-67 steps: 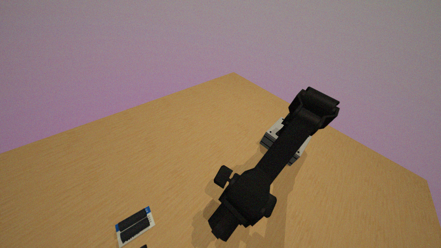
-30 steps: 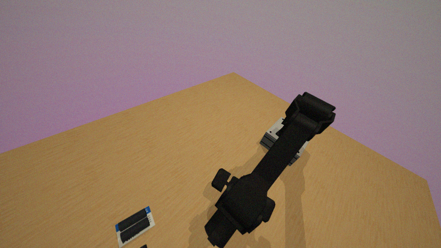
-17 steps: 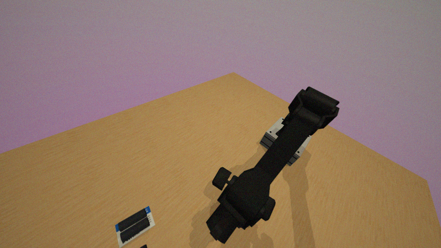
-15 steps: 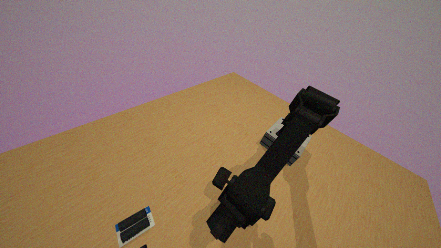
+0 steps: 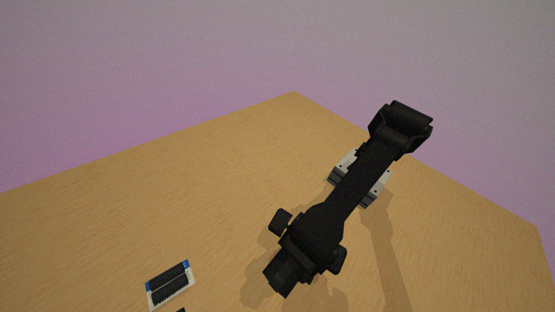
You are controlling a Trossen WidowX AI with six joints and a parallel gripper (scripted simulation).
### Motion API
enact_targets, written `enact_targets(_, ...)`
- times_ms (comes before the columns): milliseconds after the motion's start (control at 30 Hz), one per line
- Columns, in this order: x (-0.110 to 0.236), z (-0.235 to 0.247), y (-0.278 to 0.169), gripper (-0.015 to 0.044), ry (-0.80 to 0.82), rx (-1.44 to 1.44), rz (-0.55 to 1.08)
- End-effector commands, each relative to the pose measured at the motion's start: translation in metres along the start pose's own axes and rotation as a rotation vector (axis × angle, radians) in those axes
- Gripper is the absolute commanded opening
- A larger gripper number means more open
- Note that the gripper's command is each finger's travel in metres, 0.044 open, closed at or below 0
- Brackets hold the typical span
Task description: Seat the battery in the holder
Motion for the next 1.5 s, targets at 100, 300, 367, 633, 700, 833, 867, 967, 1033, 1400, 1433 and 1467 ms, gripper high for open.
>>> enact_targets(100, 0.001, -0.001, 0.002, 0.0078, -0.011, 0.004, -0.064)
enact_targets(300, -0.001, -0.001, 0.0, 0.0078, -0.016, 0.004, -0.09)
enact_targets(367, -0.001, -0.001, -0.001, 0.0078, -0.017, 0.005, -0.098)
enact_targets(633, -0.002, 0.0, -0.004, 0.0078, -0.024, 0.006, -0.133)
enact_targets(700, -0.003, 0.0, -0.004, 0.0078, -0.025, 0.006, -0.142)
enact_targets(833, -0.004, 0.0, -0.006, 0.0078, -0.028, 0.007, -0.159)
enact_targets(867, -0.004, 0.0, -0.007, 0.0078, -0.029, 0.008, -0.163)
enact_targets(967, -0.004, 0.001, -0.008, 0.0078, -0.032, 0.008, -0.176)
enact_targets(1033, -0.005, 0.001, -0.009, 0.0078, -0.033, 0.009, -0.184)
enact_targets(1400, -0.007, 0.002, -0.013, 0.0078, -0.044, 0.012, -0.23)
enact_targets(1433, -0.007, 0.002, -0.014, 0.0078, -0.045, 0.013, -0.234)
enact_targets(1467, -0.008, 0.002, -0.014, 0.0078, -0.046, 0.013, -0.238)
Point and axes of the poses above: the point midway between the two fingers, 35 mm back from their tips, its own x axis back along the fingers, its own z axis across the jaws, y = z × x, the point moved 6 cm from there along x, back along the fingers, and after that the axes turned 11 degrees about x, right-handed, at the moved point
